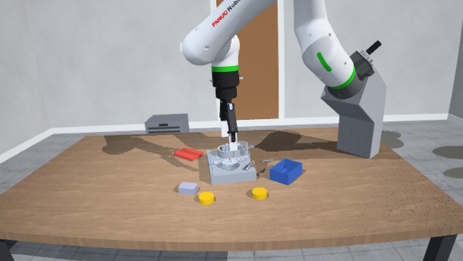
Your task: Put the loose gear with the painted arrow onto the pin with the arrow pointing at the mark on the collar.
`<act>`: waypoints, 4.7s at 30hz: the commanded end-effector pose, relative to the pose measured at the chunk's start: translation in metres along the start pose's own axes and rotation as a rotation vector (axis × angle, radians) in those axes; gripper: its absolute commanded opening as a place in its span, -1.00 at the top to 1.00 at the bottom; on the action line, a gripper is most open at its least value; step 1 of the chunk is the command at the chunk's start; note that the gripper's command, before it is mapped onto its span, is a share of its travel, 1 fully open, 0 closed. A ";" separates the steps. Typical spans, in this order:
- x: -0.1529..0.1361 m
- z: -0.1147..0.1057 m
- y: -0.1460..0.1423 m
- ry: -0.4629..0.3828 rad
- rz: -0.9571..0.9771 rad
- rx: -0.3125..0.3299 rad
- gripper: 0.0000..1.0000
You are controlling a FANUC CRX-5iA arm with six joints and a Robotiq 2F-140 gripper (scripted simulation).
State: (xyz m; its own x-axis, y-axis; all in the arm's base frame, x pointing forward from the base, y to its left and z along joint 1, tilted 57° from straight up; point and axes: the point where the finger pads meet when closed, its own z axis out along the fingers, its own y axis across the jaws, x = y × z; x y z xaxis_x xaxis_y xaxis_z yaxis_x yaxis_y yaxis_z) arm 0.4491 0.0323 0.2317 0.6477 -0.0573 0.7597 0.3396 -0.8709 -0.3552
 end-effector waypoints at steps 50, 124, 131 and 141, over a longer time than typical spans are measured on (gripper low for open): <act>-0.001 0.000 0.001 0.000 1.571 -0.001 -0.06; 0.000 0.041 -0.001 0.000 1.572 -0.002 -0.06; 0.000 0.043 -0.001 0.000 1.572 -0.002 -0.06; 0.000 0.043 -0.001 0.000 1.572 -0.002 -0.06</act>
State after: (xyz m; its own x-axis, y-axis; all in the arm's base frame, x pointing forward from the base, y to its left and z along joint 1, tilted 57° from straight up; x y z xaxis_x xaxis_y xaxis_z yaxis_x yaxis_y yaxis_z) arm 0.4779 0.0540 0.2085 0.3385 -0.8712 -0.3556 -0.6491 0.0574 -0.7585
